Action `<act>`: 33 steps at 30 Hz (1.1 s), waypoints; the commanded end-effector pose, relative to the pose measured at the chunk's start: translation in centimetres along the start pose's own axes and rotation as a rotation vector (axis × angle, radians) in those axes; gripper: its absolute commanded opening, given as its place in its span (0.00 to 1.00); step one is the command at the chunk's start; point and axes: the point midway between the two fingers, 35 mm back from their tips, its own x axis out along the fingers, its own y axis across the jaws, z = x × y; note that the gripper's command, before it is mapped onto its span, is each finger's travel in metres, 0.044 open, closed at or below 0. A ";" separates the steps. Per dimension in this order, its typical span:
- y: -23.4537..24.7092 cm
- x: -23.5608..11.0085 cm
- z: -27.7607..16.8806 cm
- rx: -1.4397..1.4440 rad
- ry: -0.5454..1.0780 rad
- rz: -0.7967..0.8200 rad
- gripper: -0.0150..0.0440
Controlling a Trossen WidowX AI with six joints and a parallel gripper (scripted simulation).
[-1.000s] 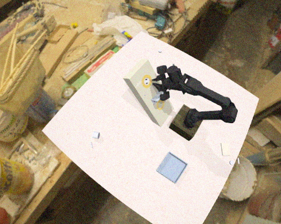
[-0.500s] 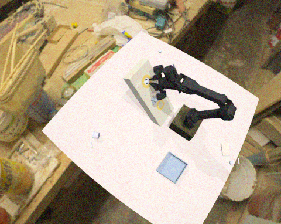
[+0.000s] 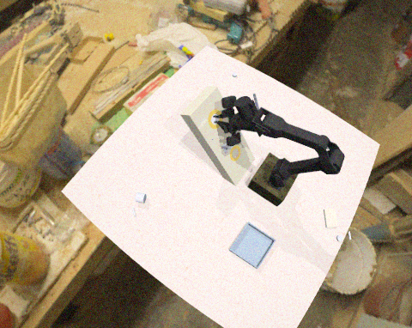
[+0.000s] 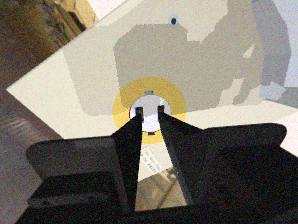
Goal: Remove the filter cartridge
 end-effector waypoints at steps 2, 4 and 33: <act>-0.2 0.1 0.0 -0.006 0.003 -0.004 0.40; -0.2 0.1 0.0 -0.006 0.003 -0.004 0.40; -0.1 0.4 -0.1 -0.006 0.004 -0.003 0.40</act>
